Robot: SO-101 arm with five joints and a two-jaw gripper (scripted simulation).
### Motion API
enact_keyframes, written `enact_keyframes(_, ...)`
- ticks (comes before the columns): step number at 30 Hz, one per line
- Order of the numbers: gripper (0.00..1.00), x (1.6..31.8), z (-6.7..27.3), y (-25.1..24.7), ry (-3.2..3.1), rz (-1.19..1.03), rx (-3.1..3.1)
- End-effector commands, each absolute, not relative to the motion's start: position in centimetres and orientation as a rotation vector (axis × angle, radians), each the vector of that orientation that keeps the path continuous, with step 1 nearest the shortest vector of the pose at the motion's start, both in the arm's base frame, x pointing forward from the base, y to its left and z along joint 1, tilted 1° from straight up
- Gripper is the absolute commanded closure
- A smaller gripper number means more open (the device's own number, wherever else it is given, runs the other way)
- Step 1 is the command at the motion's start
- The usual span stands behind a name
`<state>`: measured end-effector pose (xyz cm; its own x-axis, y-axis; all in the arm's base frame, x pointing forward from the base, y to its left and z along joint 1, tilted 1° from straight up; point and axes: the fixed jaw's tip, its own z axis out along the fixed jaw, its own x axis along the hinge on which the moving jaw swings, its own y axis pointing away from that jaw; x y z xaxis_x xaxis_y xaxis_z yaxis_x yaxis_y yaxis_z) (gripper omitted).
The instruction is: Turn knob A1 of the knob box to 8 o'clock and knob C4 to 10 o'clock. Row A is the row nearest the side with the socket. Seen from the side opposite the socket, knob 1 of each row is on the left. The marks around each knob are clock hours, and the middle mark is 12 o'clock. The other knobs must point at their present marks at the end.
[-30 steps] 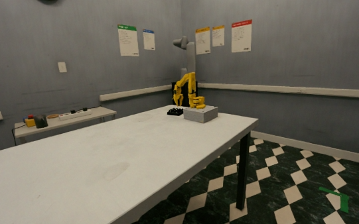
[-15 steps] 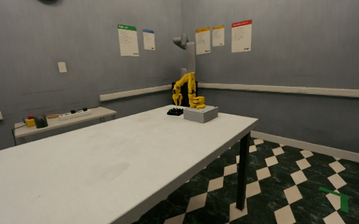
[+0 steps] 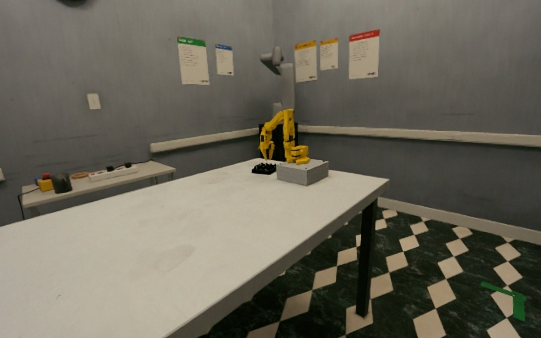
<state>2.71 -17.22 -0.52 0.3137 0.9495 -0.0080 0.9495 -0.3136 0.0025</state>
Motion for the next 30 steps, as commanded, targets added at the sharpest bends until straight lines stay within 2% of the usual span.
enact_keyframes(1,0.91,3.3,-0.6,-17.1,1.894,0.004,2.512)
enact_keyframes(11,0.89,5.6,-0.4,-16.7,2.088,0.003,2.352)
enact_keyframes(21,0.85,10.7,0.2,-14.5,2.487,0.001,1.921)
enact_keyframes(23,0.85,10.7,0.2,-14.5,2.487,0.001,1.921)
enact_keyframes(30,0.81,14.7,0.8,-11.0,2.786,0.000,1.450)
